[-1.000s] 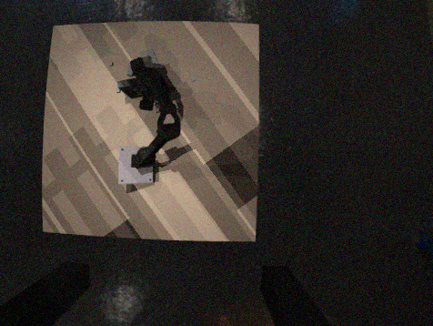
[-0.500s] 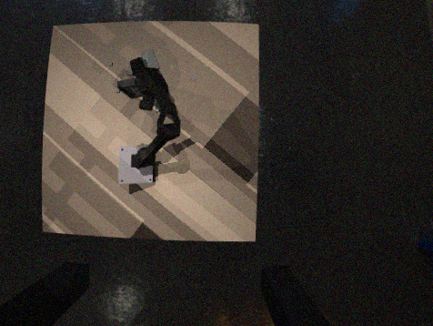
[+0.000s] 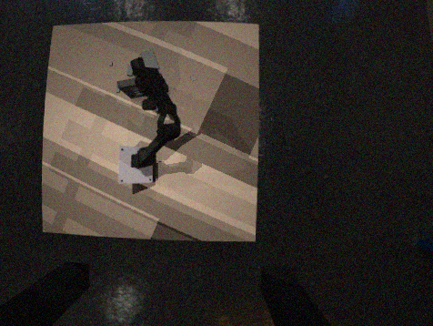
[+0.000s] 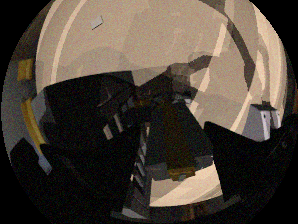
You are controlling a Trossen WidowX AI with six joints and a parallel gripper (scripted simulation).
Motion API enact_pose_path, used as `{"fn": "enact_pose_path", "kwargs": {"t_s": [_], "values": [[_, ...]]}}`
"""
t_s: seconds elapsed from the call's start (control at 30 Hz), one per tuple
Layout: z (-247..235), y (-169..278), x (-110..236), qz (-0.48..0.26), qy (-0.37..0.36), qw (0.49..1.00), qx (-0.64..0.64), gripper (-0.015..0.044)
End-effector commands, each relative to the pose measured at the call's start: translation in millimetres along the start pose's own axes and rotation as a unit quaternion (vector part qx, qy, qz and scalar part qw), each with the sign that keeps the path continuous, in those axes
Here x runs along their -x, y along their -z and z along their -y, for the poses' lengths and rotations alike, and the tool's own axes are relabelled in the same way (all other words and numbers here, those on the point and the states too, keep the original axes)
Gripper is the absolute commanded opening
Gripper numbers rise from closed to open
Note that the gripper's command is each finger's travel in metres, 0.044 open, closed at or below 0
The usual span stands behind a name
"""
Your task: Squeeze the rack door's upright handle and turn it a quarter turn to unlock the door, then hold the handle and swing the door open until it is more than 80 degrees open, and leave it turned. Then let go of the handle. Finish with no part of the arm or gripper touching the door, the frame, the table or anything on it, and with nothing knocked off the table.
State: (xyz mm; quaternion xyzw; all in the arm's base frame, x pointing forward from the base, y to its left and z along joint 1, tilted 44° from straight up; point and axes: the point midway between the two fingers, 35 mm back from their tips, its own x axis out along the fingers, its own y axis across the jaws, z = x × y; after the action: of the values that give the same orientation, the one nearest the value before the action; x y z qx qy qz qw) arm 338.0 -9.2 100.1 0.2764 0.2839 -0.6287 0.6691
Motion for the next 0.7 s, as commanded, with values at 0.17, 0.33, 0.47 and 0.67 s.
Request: {"fn": "enact_pose_path", "kwargs": {"t_s": [0.17, 0.33, 0.47, 0.67], "values": [[-0.5, -0.1, -0.1, 0.001, -0.001, 0.977, 0.213, 0.0297], [-0.5, -0.1, -0.1, 0.001, -0.001, 0.943, 0.332, 0.0297], [-0.5, -0.1, -0.1, 0.001, -0.001, 0.906, 0.424, 0.0297], [-0.5, -0.2, -0.1, 0.001, 0.0, 0.833, 0.553, 0.0297]]}}
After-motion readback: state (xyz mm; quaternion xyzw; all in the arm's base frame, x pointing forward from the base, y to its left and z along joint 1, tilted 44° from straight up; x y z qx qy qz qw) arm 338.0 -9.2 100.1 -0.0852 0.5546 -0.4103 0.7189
